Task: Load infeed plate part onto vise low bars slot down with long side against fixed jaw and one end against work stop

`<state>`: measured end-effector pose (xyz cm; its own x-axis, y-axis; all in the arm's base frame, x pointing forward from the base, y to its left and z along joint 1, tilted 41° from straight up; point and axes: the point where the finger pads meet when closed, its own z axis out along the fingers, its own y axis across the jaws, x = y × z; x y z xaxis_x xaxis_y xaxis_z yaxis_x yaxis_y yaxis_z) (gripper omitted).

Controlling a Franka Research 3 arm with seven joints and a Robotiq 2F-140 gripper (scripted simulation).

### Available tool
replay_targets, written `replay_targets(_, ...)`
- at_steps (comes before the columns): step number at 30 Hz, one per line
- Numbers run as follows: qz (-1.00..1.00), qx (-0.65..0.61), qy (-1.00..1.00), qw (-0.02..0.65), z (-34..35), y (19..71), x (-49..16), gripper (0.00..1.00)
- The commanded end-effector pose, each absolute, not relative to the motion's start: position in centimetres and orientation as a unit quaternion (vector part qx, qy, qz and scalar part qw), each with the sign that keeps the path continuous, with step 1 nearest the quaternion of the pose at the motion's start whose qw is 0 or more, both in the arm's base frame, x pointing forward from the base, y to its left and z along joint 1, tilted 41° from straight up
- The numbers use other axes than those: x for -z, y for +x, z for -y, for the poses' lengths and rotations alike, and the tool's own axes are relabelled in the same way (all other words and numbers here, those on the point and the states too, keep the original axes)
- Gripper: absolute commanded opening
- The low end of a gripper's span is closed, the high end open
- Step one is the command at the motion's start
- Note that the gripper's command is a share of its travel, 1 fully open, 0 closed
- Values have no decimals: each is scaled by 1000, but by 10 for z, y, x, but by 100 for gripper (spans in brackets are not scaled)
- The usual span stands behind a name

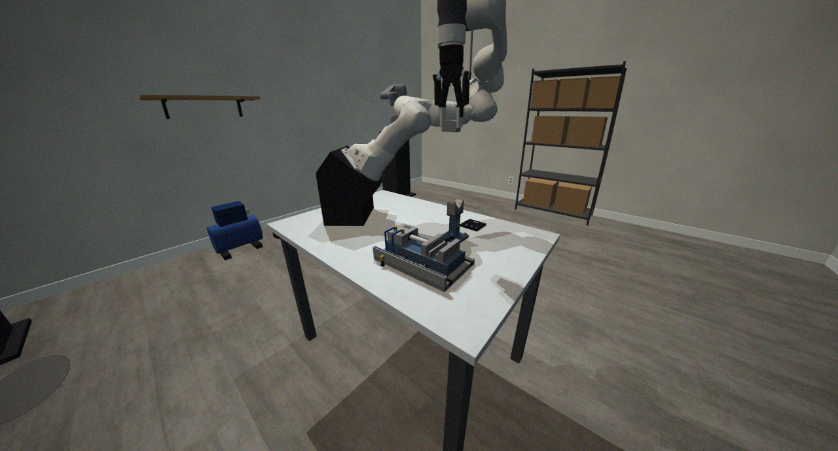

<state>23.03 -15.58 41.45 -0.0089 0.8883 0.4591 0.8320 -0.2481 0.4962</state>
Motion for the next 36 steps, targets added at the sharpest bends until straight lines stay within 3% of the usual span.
replay_targets(1,-621,-358,696,43,163,228,-409,0)
replay_targets(36,-644,-418,640,19,204,211,-338,0)
